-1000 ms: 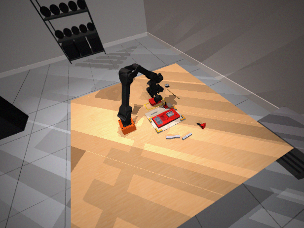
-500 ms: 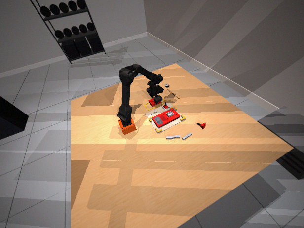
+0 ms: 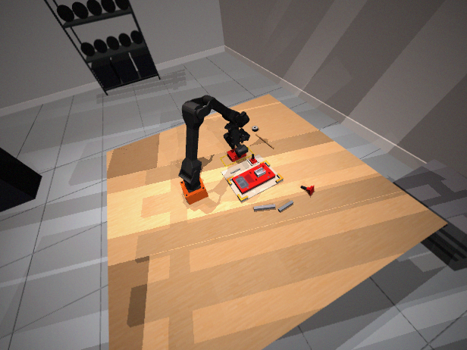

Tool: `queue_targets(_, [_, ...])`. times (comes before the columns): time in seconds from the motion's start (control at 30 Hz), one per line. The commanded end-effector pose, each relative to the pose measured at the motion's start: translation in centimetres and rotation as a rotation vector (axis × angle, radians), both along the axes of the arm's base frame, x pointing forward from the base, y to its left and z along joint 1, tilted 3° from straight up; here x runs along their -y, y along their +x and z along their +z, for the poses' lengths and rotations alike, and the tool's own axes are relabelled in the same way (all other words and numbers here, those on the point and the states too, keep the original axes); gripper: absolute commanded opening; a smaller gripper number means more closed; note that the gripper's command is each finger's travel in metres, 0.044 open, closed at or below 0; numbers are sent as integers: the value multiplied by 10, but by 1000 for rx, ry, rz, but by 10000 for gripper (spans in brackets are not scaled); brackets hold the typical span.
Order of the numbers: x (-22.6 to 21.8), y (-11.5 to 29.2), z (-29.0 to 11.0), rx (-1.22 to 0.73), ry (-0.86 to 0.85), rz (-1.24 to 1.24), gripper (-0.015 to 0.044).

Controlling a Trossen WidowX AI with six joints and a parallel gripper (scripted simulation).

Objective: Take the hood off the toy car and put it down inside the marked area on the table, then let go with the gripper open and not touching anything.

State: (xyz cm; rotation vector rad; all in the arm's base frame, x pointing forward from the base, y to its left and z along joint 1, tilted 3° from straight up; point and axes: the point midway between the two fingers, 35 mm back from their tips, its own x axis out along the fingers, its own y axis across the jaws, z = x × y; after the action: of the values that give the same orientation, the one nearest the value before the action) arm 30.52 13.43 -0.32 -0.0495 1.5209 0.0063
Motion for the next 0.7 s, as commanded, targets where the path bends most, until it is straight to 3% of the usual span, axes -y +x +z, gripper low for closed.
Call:
queue_targets(0.0, [1,0,-3,1,-4,5,0])
queue_targets(0.4, [1,0,-8,1,-4,5,0])
queue_targets(0.67, [0,0,-6,0,0,0,210])
